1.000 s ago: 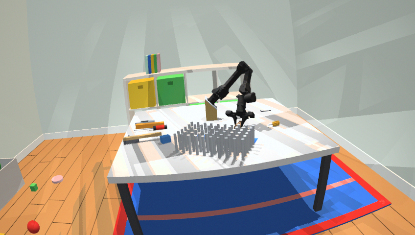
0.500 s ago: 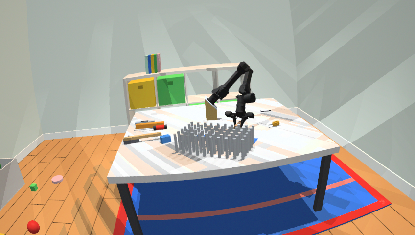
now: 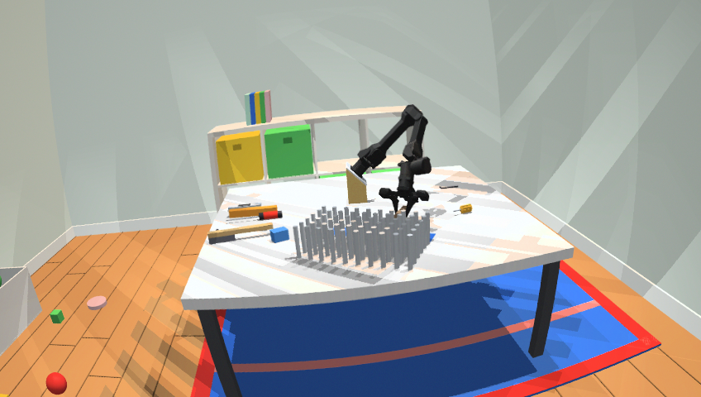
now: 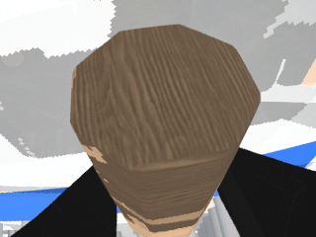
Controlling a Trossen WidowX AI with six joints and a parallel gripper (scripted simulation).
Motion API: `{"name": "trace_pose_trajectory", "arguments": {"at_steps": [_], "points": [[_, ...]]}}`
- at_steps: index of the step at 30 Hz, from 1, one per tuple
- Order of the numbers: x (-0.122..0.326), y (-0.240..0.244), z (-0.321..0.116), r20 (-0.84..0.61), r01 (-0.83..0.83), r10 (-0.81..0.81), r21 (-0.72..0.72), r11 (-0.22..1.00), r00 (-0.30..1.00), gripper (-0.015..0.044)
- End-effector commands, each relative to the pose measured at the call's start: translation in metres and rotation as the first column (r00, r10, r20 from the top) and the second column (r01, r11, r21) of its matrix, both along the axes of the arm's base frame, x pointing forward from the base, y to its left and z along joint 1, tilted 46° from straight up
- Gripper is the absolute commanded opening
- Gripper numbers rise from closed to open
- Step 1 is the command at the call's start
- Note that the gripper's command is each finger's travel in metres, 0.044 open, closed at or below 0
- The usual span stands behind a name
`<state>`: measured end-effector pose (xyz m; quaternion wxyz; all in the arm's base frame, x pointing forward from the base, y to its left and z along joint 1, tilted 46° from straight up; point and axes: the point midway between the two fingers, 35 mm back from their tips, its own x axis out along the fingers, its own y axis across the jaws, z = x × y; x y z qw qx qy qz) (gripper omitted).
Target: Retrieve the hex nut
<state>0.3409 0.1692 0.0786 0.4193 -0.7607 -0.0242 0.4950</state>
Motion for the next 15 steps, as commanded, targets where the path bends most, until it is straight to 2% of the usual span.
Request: {"name": "trace_pose_trajectory", "arguments": {"at_steps": [1,15], "points": [[0.0070,-0.0015,0.0038,0.016,0.002,-0.002,0.002,1.000,1.000,0.0000],[0.0161,-0.0041,0.0013,0.016,0.002,-0.002,0.002,1.000,1.000,0.0000]]}}
